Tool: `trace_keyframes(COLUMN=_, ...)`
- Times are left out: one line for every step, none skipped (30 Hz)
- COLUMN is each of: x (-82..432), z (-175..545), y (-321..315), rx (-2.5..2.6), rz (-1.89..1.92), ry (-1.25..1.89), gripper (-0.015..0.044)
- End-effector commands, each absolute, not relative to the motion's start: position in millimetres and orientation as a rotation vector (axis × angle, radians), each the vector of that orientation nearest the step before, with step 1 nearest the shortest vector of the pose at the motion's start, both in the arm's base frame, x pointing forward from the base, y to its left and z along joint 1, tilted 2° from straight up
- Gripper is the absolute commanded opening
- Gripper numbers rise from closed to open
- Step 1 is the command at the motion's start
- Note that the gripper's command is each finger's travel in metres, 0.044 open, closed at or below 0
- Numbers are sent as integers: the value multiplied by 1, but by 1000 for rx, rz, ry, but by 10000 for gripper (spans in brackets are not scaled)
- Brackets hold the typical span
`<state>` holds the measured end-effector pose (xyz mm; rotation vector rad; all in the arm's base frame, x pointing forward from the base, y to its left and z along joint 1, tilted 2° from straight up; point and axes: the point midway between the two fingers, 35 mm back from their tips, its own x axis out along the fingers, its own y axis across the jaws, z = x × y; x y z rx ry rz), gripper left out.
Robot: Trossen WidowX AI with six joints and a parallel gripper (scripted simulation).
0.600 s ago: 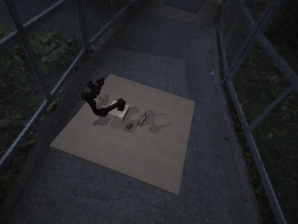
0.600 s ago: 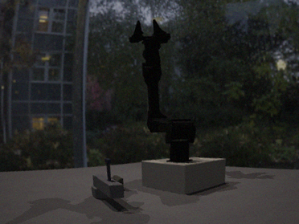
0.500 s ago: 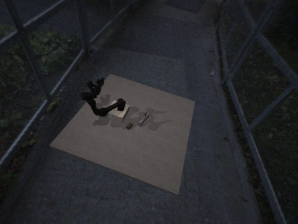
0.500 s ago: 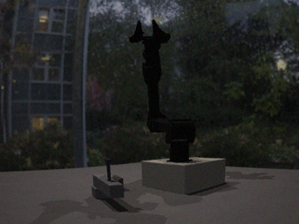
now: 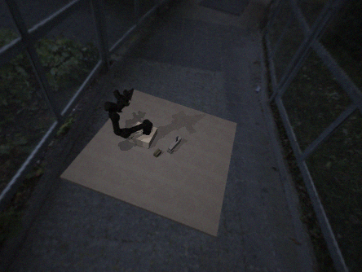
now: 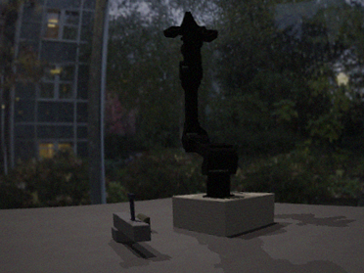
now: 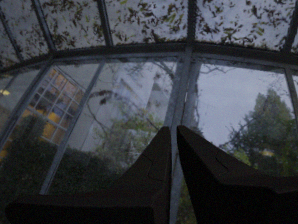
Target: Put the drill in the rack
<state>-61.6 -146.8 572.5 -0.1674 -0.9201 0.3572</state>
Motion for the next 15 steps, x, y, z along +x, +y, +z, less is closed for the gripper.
trace_keyframes(x=-35, z=574, y=-96, rx=-220, rz=430, ry=-812, gripper=0)
trace_keyframes(x=-32, z=572, y=-87, rx=-215, rz=456, ry=-791, gripper=0)
trace_keyframes(x=-27, z=570, y=-76, rx=-213, rz=479, ry=-766, gripper=0)
trace_keyframes(x=-19, z=570, y=-63, rx=-225, rz=486, ry=-729, gripper=0)
trace_keyframes(x=-10, z=569, y=-51, rx=-237, rz=493, ry=-691, gripper=0)
trace_keyframes(x=0, z=568, y=-39, rx=-247, rz=499, ry=-652, gripper=0)
trace_keyframes(x=9, z=566, y=-27, rx=-256, rz=504, ry=-613, gripper=0)
trace_keyframes(x=19, z=564, y=-16, rx=-265, rz=508, ry=-573, gripper=0)
trace_keyframes(x=29, z=561, y=-5, rx=-273, rz=511, ry=-533, gripper=0)
trace_keyframes(x=39, z=558, y=6, rx=-279, rz=513, ry=-492, gripper=0)
trace_keyframes(x=50, z=553, y=16, rx=-283, rz=514, ry=-448, gripper=0)
trace_keyframes(x=61, z=548, y=26, rx=-285, rz=513, ry=-401, gripper=0)
trace_keyframes(x=73, z=542, y=35, rx=-286, rz=512, ry=-354, gripper=0)
trace_keyframes(x=85, z=536, y=44, rx=-286, rz=509, ry=-306, gripper=0)
trace_keyframes(x=97, z=529, y=52, rx=-285, rz=505, ry=-257, gripper=0)
